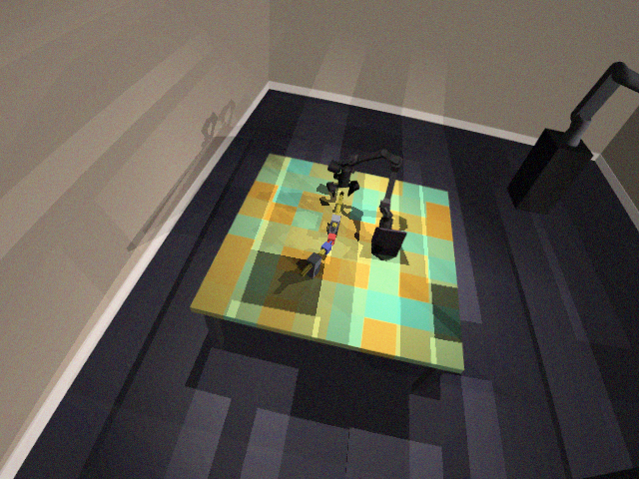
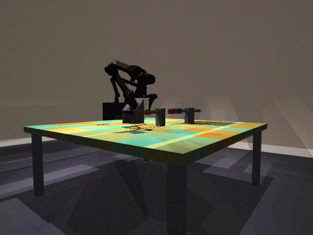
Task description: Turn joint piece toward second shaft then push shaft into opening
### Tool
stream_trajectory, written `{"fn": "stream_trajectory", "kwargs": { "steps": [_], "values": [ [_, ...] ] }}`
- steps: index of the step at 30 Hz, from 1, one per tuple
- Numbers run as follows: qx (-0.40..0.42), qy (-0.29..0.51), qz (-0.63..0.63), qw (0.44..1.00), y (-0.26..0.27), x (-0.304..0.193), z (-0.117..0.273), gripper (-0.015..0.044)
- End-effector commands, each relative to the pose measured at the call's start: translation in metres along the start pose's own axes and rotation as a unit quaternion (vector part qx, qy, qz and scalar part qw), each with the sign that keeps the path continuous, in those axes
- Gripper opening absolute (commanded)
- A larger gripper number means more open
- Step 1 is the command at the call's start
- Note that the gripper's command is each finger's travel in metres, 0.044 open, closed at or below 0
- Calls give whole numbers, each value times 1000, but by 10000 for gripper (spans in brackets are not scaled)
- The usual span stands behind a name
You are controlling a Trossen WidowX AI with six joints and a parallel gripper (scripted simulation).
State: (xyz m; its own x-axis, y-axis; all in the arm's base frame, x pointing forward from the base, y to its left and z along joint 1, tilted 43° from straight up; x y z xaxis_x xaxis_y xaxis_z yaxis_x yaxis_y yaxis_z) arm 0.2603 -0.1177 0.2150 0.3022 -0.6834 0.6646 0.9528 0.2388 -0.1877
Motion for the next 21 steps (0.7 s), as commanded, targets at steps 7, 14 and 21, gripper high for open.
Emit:
{"fn": "stream_trajectory", "kwargs": {
  "steps": [7, 14, 21],
  "values": [
    [1, 0, -173, 985, -3, 0, -16, 440],
    [1, -1, -214, 977, -4, 0, -20, 440],
    [1, -1, -214, 977, -3, 0, -27, 440]
  ]
}}
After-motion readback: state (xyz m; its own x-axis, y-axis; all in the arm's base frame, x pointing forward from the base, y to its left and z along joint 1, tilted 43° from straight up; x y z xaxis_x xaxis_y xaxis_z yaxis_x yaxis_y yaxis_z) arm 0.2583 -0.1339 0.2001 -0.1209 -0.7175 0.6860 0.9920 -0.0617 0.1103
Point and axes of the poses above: the point midway between the two fingers, 35 mm back from their tips, its own z axis back along the fingers, its own y axis across the jaws, x = y × z, the point moved 6 cm from there along z, back along the fingers, and after that the axes turned 2 degrees about -z, right-handed, at the moved point
